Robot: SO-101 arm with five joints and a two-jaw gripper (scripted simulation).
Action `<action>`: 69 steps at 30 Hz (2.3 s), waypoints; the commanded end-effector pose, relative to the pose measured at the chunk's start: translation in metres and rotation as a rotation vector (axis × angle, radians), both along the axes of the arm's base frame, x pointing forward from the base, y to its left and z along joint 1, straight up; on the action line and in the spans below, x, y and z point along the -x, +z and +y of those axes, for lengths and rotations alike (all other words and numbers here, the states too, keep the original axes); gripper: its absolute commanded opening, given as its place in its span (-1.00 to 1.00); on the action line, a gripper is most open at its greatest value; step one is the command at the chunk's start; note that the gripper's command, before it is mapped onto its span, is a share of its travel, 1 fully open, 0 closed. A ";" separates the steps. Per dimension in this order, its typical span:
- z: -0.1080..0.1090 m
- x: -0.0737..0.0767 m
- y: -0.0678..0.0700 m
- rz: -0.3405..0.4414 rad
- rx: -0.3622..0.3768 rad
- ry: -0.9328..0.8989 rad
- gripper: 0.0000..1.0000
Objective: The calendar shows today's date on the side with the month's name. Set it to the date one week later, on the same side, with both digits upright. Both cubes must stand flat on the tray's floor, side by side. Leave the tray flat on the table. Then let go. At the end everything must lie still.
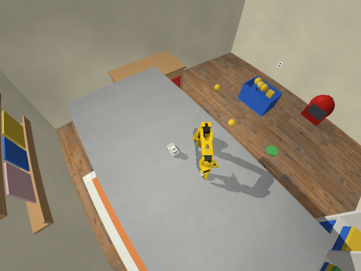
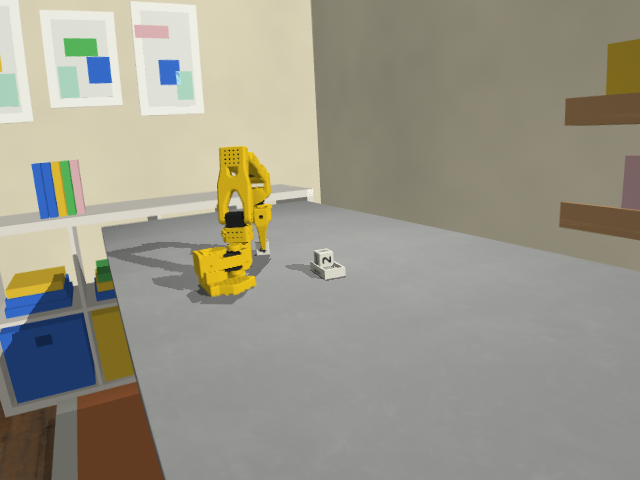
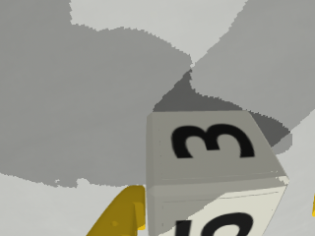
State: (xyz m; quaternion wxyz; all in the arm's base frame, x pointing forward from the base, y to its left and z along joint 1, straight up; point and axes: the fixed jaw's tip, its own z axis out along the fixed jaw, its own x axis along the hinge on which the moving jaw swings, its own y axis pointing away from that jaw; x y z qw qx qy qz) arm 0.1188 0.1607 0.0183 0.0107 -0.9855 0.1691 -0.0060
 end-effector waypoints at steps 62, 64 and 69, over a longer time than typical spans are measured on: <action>0.002 0.001 0.065 -0.019 -0.028 0.013 -0.29; 0.003 0.001 0.068 -0.030 -0.044 0.013 -0.29; 0.005 -0.001 0.086 -0.089 -0.127 0.013 -0.29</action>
